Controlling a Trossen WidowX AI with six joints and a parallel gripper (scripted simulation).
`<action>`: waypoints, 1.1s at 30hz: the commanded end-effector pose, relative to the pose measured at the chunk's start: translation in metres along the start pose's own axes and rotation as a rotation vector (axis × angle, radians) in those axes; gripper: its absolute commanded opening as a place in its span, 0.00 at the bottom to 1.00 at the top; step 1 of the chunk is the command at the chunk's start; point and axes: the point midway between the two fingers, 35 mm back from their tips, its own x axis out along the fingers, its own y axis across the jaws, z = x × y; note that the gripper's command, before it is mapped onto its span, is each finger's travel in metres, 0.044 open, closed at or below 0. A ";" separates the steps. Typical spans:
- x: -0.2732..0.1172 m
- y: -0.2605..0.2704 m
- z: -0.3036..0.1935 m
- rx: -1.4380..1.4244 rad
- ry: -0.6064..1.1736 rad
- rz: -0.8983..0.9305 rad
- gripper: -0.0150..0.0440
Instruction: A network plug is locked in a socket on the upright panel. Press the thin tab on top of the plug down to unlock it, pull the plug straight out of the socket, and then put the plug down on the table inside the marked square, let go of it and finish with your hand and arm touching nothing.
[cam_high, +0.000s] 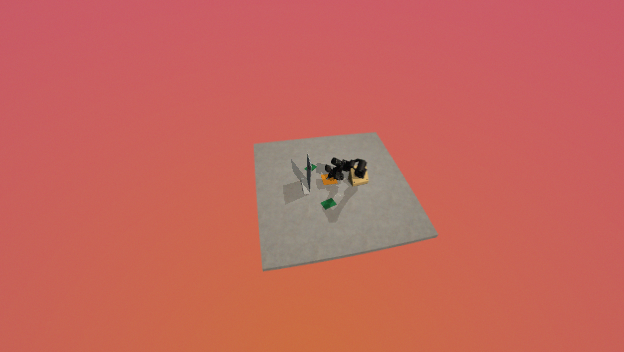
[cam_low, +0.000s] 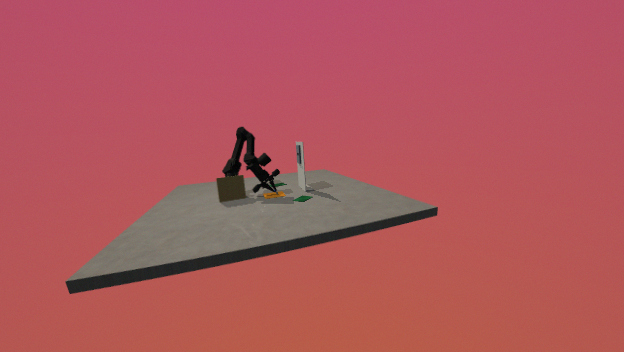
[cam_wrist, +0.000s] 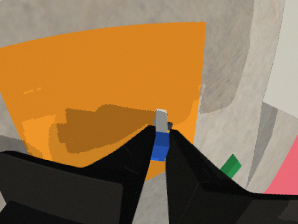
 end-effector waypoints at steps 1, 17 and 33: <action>0.000 0.000 0.000 0.000 0.000 0.000 0.25; 0.000 0.000 0.000 0.000 0.000 0.000 0.52; -0.014 0.000 -0.003 0.002 0.006 0.004 0.52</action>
